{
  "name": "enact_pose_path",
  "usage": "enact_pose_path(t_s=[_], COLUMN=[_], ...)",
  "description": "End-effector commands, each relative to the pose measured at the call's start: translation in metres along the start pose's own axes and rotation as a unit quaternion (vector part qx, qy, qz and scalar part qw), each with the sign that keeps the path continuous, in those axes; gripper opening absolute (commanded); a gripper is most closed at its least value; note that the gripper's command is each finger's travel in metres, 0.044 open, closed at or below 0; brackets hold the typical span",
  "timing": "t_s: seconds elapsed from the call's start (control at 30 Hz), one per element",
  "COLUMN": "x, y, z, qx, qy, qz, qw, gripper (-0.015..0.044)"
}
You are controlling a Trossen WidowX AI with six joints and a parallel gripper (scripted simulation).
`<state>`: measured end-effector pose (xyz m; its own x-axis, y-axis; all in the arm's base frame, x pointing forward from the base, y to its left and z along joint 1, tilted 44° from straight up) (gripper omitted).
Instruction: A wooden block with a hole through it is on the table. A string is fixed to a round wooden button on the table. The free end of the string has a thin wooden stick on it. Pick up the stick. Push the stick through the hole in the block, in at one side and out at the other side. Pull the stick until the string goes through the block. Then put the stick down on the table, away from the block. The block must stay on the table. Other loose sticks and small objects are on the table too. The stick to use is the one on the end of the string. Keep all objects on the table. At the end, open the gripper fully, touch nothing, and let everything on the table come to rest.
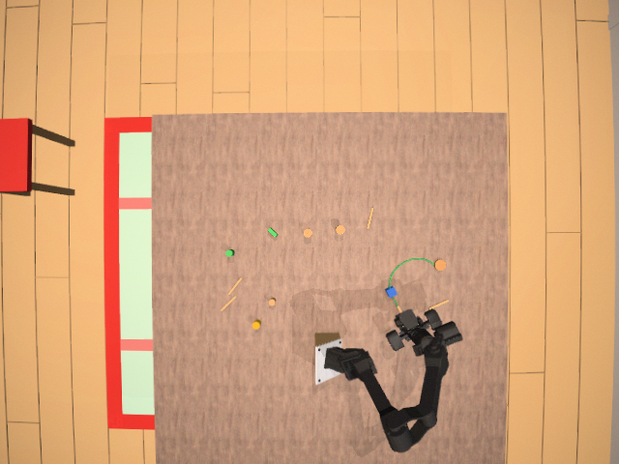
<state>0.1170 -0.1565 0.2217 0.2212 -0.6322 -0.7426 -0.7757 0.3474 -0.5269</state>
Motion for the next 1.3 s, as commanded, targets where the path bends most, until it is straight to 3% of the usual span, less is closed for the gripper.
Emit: enact_pose_path(t_s=[0.0, 0.1, 0.37, 0.53, 0.73, 1.03, 1.27], x=[0.001, 0.001, -0.01, -0.077, -0.08, -0.09, -0.103], y=[0.0, 0.0, -0.002, -0.004, -0.003, -0.005, -0.006], z=[-0.002, -0.002, 0.002, 0.006, 0.006, 0.008, 0.009], qx=[0.003, 0.003, 0.0, 0.002, 0.002, 0.002, 0.002], qy=[0.006, 0.006, 0.0, -0.001, -0.001, -0.003, -0.004], qz=[-0.001, -0.001, 0.0, -0.005, -0.005, -0.006, -0.006], qw=[1.0, 1.0, 1.0, 1.0, 1.0, 1.0, 1.0], gripper=[0.0, 0.0, 0.021, 0.021, 0.021, 0.044, 0.044])
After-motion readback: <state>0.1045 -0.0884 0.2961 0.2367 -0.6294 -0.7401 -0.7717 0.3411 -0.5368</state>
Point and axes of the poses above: the point midway between the two fingers, 35 mm back from their tips, its own x axis out along the fingers, its own y axis across the jaws, z = x × y, the point moved 10 cm from there along -x, back along the fingers, and after that the axes turned 15 degrees about -x, right-handed, at the moved point
